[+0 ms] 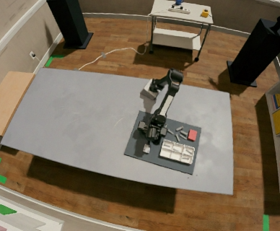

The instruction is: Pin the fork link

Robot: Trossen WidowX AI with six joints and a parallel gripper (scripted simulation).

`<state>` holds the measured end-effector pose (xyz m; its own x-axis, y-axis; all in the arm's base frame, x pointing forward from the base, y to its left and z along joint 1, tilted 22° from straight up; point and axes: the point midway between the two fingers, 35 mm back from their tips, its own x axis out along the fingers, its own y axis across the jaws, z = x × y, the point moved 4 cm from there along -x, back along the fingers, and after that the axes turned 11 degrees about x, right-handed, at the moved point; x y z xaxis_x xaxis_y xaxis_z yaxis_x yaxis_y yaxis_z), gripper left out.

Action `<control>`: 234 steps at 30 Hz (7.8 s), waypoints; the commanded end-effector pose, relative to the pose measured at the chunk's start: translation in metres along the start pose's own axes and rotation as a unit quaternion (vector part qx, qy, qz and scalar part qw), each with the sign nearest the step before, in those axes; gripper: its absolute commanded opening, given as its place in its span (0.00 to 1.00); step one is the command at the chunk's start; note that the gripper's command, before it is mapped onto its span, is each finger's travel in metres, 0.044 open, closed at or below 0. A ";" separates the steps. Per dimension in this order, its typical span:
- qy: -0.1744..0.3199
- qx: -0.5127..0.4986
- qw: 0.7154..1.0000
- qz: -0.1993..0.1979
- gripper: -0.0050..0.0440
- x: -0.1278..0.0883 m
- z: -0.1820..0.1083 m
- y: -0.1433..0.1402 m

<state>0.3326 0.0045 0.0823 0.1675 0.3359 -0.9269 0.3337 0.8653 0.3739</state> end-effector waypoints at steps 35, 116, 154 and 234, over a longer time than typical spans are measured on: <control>-0.021 -0.008 1.000 0.006 0.61 -0.040 0.005 0.005; -0.006 -0.315 0.949 0.003 0.61 -0.043 -0.053 0.176; -0.009 -0.315 0.949 0.005 0.29 -0.046 -0.053 0.177; 0.000 -0.312 0.950 0.001 0.29 0.002 -0.055 0.174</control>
<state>0.3402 0.1759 0.1413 0.1579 0.3372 -0.9281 -0.2801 0.9166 0.2854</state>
